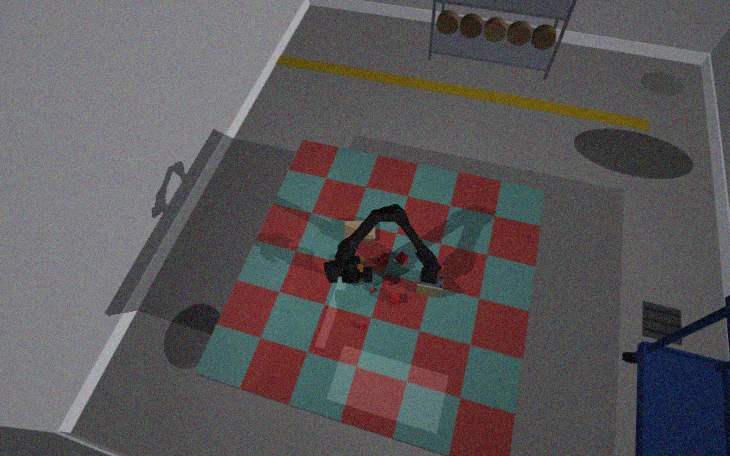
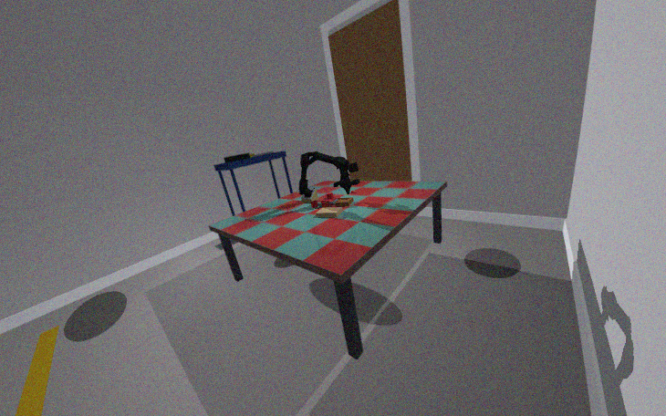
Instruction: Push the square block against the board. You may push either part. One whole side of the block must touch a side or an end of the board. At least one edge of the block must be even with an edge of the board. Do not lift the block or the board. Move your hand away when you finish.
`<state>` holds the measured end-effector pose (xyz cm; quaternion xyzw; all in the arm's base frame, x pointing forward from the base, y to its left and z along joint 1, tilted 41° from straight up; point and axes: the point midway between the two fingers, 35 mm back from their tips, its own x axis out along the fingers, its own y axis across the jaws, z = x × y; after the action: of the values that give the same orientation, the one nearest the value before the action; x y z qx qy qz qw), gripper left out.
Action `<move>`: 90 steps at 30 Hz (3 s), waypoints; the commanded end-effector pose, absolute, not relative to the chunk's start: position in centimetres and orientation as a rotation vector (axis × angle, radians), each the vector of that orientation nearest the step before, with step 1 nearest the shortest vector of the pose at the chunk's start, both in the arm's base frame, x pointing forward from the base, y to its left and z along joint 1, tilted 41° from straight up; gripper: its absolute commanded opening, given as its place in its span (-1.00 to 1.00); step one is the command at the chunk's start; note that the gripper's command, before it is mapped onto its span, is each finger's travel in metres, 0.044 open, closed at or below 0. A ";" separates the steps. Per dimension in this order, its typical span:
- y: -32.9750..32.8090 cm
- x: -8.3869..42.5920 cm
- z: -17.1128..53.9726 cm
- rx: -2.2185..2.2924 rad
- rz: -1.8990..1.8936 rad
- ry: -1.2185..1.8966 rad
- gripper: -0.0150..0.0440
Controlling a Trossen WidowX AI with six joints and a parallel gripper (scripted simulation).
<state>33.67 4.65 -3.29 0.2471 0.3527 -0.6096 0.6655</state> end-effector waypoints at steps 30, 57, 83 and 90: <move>-0.6 34.0 -3.7 0.542 -1.408 0.799 -0.49; -3.9 34.7 -0.9 0.540 -1.409 0.797 -0.49; -5.3 34.7 0.2 0.537 -1.411 0.794 -0.49; -4.4 34.6 -0.6 0.538 -1.411 0.794 -0.49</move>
<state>34.74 -4.87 -0.01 0.2387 0.3489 -0.6225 0.6586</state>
